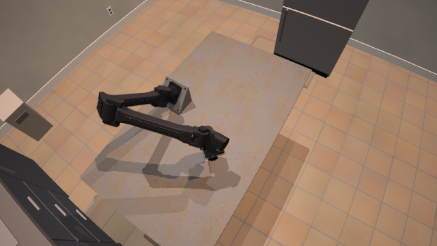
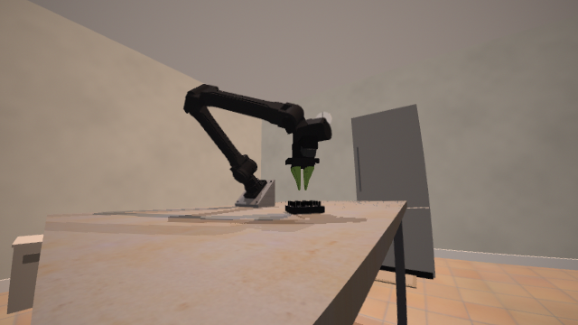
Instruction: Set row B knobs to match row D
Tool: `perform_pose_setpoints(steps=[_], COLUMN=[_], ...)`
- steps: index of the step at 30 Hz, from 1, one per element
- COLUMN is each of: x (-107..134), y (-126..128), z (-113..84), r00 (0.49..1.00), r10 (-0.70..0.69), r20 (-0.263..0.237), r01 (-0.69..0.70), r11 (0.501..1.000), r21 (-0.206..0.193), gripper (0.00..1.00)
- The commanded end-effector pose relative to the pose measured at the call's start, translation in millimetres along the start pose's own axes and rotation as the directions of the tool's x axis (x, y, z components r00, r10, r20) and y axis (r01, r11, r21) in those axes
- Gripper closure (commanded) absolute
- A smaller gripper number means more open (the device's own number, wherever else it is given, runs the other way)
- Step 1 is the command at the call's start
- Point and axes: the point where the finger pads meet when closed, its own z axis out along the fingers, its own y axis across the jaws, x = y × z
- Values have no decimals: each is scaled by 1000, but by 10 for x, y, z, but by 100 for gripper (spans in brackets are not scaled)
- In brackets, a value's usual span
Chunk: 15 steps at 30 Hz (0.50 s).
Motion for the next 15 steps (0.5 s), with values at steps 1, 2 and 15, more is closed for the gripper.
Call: perform_pose_setpoints(steps=[1, 2, 15], x=[3, -10, -11], y=[69, 29, 26], z=[15, 69, 231], r00=[1000, 1000, 1000], r10=[-20, -11, -10], r20=[9, 1, 1], r01=[20, 11, 10], r11=[1000, 1000, 1000], r21=[-7, 0, 1], gripper=[81, 81, 81])
